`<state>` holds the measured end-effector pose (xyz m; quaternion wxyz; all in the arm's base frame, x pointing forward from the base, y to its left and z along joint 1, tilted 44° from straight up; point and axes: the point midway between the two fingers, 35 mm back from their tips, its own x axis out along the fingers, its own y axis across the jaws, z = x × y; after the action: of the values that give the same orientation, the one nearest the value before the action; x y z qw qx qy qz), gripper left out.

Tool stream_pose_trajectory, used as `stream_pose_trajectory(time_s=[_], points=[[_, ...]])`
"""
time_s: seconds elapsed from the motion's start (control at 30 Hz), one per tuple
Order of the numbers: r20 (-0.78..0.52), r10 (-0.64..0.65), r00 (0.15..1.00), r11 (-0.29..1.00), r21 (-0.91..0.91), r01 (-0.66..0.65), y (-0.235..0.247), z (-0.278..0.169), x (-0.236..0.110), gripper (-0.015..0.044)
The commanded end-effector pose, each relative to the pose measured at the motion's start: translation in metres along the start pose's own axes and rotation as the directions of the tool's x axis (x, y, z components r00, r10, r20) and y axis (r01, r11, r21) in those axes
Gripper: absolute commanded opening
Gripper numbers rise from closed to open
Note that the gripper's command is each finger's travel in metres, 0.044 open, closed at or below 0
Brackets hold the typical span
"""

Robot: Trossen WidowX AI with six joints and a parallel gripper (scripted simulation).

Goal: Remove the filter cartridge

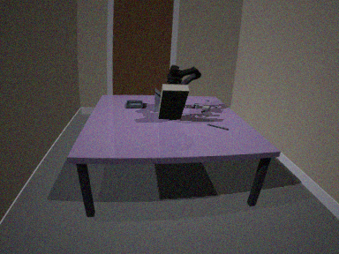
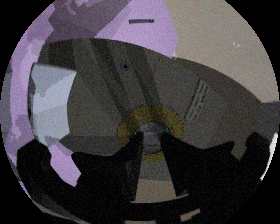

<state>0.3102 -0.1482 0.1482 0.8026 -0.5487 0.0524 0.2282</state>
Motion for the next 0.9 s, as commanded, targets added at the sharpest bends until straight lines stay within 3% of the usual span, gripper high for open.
stream_pose_trajectory(time_s=[0.0, 0.87], points=[[-0.005, 0.011, 1.000, 1.000, -0.015, -0.011, -0.001, -0.001, 0.008, 0.0000], [-0.006, 0.015, 1.000, 1.000, -0.013, -0.015, -0.001, -0.001, -0.072, 0.0000]])
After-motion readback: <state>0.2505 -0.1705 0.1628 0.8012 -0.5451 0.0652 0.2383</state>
